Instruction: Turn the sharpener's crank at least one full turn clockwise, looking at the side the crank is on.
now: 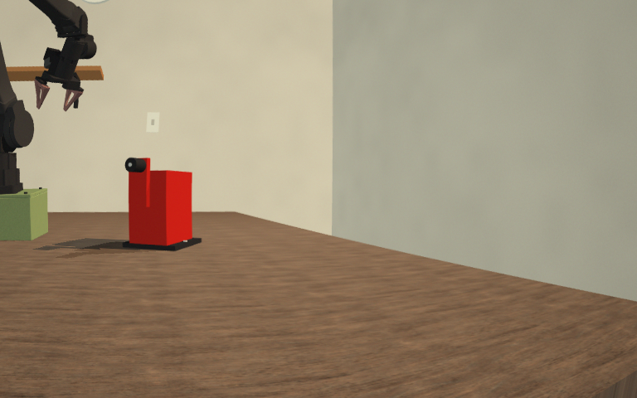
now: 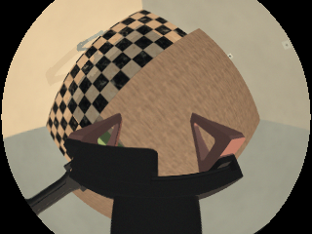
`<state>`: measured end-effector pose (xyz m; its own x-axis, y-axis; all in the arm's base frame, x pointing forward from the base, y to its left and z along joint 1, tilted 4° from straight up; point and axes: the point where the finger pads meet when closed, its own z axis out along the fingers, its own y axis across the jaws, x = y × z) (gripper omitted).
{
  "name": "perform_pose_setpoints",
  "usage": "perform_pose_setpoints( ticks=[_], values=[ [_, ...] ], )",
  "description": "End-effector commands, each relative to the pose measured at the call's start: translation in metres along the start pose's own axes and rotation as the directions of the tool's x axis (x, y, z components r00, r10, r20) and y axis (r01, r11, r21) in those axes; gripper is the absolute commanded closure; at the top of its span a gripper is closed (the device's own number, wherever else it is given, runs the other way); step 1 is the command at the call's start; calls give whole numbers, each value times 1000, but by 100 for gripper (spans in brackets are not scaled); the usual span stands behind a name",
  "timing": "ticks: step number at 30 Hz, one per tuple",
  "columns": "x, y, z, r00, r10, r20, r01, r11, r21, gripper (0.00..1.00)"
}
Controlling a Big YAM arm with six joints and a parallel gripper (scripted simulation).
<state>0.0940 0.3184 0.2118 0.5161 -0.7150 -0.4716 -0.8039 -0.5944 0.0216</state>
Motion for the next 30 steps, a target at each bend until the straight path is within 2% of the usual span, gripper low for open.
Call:
perform_pose_setpoints(
  ticks=[1,17,18,21,22,24,26,30],
  values=[
    [-2,-1,-3,1000,-4,4,4,1000,7,0],
    [-2,-1,-3,1000,-4,4,4,1000,7,0],
    [-8,-19,-19,999,30,18,-31,998,56,49],
    [-3,-36,-28,993,118,25,-120,988,94,49],
    [2,-37,-30,990,138,19,-140,986,87,49],
    [10,-43,-33,979,201,20,-202,974,102,49],
    [25,-43,-26,961,275,10,-275,956,98,49],
    [35,-60,-41,922,386,32,-386,911,143,49]
  ],
)
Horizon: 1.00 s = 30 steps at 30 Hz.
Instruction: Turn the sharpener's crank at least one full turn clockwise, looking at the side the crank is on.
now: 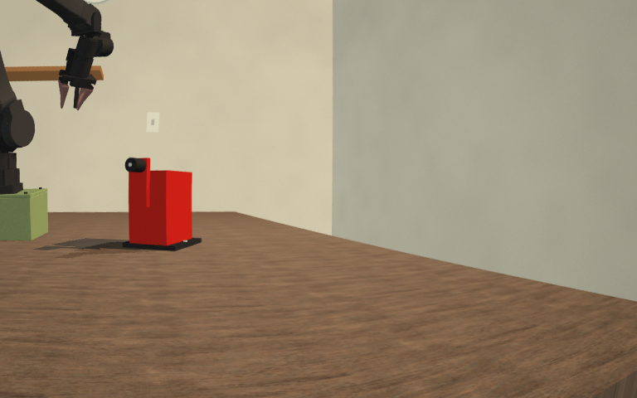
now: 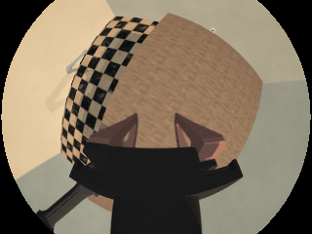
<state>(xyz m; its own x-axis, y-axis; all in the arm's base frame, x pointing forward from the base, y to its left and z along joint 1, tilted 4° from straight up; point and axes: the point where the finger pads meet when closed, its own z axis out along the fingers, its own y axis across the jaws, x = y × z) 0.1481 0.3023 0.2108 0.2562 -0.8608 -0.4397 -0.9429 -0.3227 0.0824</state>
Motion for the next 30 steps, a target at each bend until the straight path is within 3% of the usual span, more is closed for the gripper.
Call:
perform_pose_setpoints(
  ticks=[1,4,5,8,12,19,21,22,25,30],
  values=[
    [-11,-30,-21,991,128,31,-130,989,66,49],
    [-7,-34,-22,987,159,33,-161,984,73,49],
    [7,-30,-13,978,209,8,-209,977,54,49],
    [8,-47,-28,961,276,29,-278,957,89,49],
    [22,-62,-33,917,396,42,-398,910,116,49],
    [50,-83,-45,821,567,62,-570,809,147,49],
    [50,-83,-45,821,567,62,-570,809,147,49],
    [62,-79,-36,795,604,46,-604,785,138,49],
    [67,-94,-51,750,656,79,-659,734,163,49],
    [89,-106,-60,646,756,108,-760,624,179,49]
  ],
)
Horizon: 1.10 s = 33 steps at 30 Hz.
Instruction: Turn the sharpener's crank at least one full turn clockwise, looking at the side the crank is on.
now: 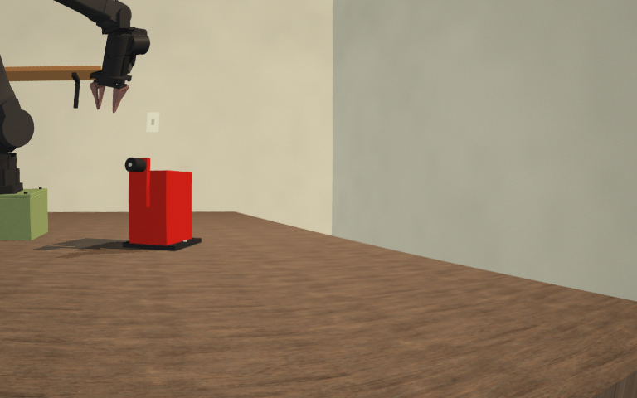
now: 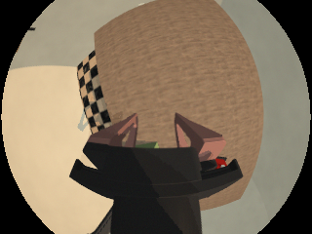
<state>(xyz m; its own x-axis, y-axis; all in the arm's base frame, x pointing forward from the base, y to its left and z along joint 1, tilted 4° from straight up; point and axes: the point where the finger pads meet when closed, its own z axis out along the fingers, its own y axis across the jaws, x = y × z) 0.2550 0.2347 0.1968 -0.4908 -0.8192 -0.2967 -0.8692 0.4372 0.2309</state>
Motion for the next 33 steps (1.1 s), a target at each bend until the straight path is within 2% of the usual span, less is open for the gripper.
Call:
perform_pose_setpoints(
  ticks=[1,3,5,6,8,13,16,18,22,25,27,29,31,33],
  values=[
    [-18,-23,-20,995,95,37,-97,995,30,49],
    [-15,-33,-22,986,159,44,-161,986,42,49],
    [-4,-42,-16,973,230,32,-231,972,45,49],
    [-8,-47,-23,969,243,44,-245,968,52,49],
    [-8,-47,-23,969,243,44,-245,968,52,49],
    [-1,-72,-32,923,379,68,-384,921,74,49],
    [12,-84,-29,879,472,69,-477,875,81,49],
    [11,-95,-38,856,509,90,-516,852,89,49],
    [23,-112,-40,780,616,109,-625,774,98,49],
    [23,-117,-44,770,628,116,-638,764,100,49],
    [34,-124,-41,724,680,115,-690,717,101,49],
    [35,-135,-50,680,719,143,-733,673,104,49],
    [42,-141,-52,665,734,136,-747,657,105,49],
    [52,-147,-50,612,778,140,-791,603,105,49]
  ],
)
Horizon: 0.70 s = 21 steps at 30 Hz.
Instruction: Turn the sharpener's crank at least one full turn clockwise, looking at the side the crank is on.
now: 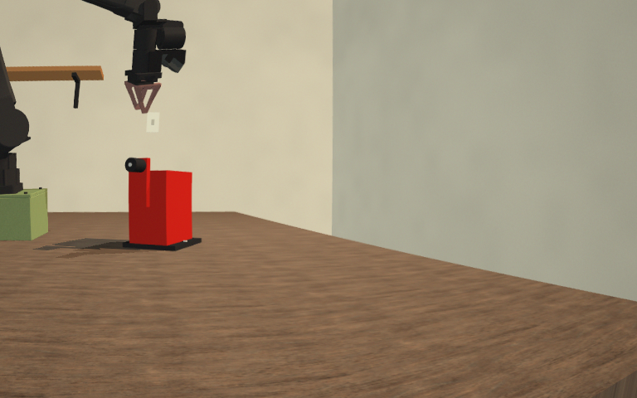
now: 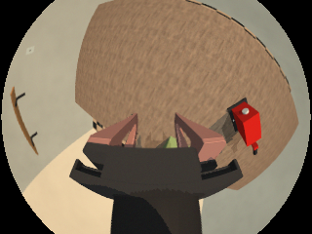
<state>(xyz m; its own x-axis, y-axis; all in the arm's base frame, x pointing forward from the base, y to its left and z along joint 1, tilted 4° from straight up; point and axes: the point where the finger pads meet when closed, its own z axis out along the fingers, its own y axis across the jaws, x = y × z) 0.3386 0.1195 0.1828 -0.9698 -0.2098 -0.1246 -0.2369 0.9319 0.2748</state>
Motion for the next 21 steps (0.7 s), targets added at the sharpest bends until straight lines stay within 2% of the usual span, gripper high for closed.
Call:
perform_pose_setpoints(
  ticks=[1,3,7,9,13,16,18,21],
  values=[
    [-18,-18,-10,991,130,31,-130,991,14,49],
    [-27,-27,-19,983,174,55,-176,984,18,49],
    [-27,-48,-20,951,302,68,-304,952,28,49],
    [-27,-48,-20,951,302,68,-304,952,28,49],
    [-30,-68,-26,902,421,94,-425,905,33,49],
    [-27,-83,-28,885,457,85,-461,886,39,49],
    [-19,-94,-23,851,519,77,-523,851,46,49],
    [-25,-109,-33,806,582,108,-589,807,42,49]
  ],
)
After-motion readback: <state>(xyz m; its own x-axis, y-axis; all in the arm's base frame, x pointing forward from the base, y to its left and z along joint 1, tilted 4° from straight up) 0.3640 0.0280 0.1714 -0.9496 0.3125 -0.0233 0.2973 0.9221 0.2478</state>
